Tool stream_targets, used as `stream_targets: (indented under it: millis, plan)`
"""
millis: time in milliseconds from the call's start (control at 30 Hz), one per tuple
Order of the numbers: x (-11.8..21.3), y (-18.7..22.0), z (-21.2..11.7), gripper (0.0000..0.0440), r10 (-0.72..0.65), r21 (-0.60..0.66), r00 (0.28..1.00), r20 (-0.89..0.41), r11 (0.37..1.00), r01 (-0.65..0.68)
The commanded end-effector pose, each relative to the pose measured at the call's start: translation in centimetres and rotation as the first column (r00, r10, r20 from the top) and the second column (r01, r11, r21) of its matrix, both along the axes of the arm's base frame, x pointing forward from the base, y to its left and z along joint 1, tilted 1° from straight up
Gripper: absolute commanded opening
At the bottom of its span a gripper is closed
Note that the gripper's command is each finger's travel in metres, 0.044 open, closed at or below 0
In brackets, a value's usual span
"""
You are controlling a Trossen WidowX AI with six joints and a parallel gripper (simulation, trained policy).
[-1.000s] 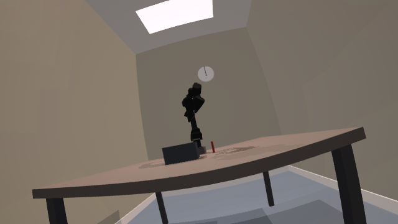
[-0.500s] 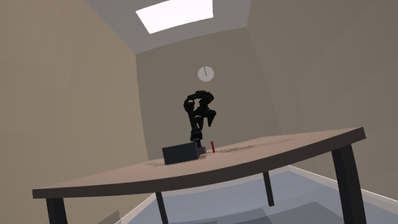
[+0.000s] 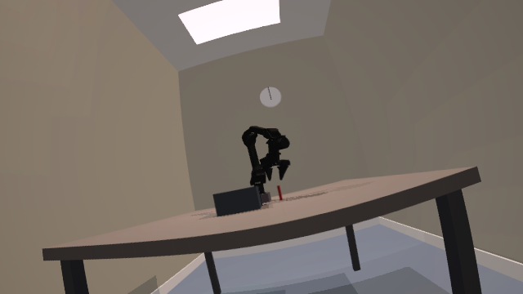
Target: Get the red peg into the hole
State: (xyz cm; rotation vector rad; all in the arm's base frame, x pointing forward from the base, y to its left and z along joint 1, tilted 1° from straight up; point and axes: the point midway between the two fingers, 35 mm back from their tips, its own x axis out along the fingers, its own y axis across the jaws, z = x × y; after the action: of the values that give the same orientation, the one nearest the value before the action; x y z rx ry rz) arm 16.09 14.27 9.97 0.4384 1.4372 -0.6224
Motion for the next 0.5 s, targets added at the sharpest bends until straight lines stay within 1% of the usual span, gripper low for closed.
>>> stream_targets:
  millis: [0, 467]
  plan:
    - [-0.5, 0.1, -2.2, 0.044, -0.001, -0.015, 1.0, -0.03, 1.0, 0.001]
    - [0.1, 0.5, -8.4, 0.0437, 0.016, 0.006, 1.0, 0.002, 1.0, -0.016]
